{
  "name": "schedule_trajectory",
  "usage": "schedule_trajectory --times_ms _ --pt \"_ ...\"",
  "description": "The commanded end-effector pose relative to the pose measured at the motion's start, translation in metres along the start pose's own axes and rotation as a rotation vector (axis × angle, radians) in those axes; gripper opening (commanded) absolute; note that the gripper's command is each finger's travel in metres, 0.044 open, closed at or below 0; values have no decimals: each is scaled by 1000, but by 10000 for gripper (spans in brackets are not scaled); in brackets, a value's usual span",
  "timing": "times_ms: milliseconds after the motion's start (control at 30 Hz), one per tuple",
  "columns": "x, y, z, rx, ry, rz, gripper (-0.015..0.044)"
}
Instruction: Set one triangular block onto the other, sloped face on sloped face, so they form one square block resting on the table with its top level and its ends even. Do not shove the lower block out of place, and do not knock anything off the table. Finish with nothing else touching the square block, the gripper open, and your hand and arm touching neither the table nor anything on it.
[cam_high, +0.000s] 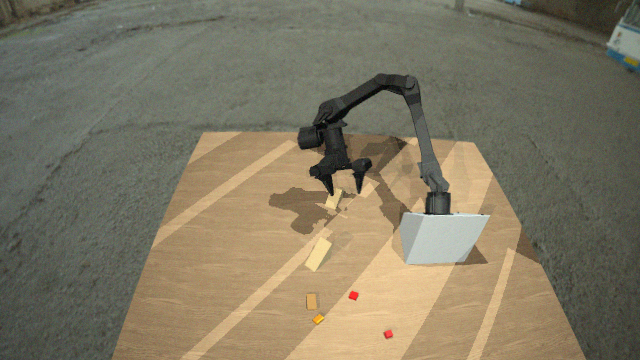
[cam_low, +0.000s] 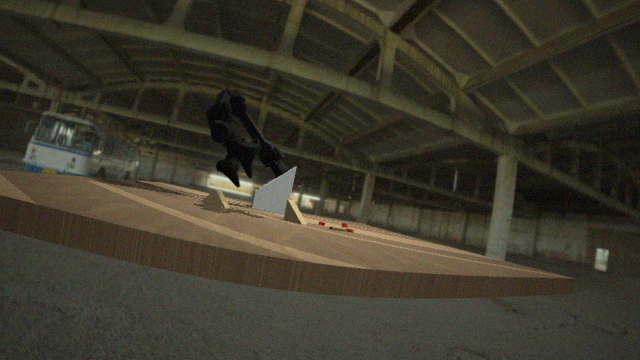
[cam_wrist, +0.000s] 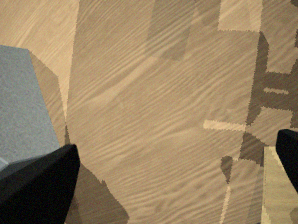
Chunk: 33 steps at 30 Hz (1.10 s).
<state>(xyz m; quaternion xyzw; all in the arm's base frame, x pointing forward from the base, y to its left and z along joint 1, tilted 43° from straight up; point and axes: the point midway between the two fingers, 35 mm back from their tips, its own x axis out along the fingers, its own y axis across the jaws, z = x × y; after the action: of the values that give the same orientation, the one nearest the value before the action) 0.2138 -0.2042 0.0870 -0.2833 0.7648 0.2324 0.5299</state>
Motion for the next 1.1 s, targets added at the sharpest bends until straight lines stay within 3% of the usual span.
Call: schedule_trajectory --times_ms 0,133,200,767,1067 --pt "22 -2 -2 102 621 -19 440" --pt "13 -26 19 39 963 -311 440" --pt "10 -36 33 -5 1034 -441 440" --pt "10 -38 35 -11 1040 -458 440" --pt "35 -52 17 1 1011 -473 440"
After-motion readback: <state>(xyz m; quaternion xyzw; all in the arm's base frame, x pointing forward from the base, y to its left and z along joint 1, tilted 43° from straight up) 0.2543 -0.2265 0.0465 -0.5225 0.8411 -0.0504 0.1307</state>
